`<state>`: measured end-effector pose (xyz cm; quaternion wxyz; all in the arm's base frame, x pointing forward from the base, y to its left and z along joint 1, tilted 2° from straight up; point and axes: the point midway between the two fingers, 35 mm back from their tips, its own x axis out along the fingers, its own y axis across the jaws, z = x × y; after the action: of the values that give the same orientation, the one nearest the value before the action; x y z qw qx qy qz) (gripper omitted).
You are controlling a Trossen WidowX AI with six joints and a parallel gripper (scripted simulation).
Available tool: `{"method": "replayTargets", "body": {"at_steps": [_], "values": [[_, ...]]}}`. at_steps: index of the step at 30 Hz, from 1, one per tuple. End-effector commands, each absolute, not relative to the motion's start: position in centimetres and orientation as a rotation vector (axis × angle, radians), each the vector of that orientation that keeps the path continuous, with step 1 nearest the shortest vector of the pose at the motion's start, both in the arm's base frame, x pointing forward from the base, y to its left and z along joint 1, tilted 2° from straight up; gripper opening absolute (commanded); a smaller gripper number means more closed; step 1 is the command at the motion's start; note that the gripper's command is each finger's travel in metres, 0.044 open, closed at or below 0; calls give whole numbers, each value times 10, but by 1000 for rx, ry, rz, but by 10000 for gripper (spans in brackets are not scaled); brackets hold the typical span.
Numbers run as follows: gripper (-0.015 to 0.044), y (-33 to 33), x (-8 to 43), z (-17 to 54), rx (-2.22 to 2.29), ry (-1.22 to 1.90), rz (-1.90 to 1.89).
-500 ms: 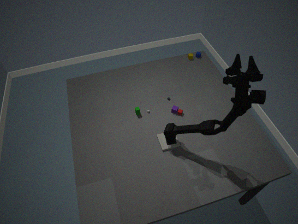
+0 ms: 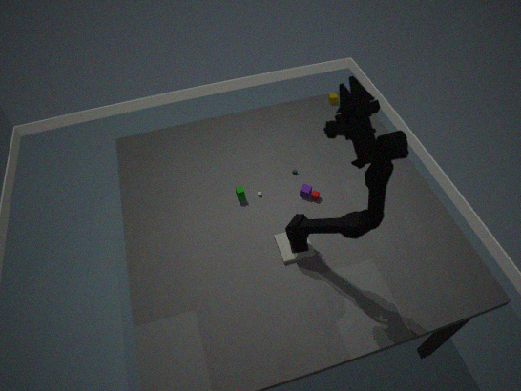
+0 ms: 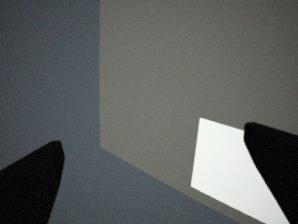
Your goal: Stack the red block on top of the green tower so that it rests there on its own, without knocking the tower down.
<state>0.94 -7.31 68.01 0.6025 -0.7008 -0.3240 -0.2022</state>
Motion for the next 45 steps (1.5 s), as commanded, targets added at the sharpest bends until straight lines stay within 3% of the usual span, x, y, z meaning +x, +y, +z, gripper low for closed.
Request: {"method": "replayTargets", "body": {"at_steps": [1, 10, 22, 34, 45], "values": [[440, -45, 31, 671, -1663, -702, -397], [440, 24, 128, 615, -1827, -417, -161], [440, 29, 231, 519, -1839, -5, 68], [440, -11, 296, 389, -1672, 467, 311], [440, -75, 293, 233, -1316, 1011, 562]]}}
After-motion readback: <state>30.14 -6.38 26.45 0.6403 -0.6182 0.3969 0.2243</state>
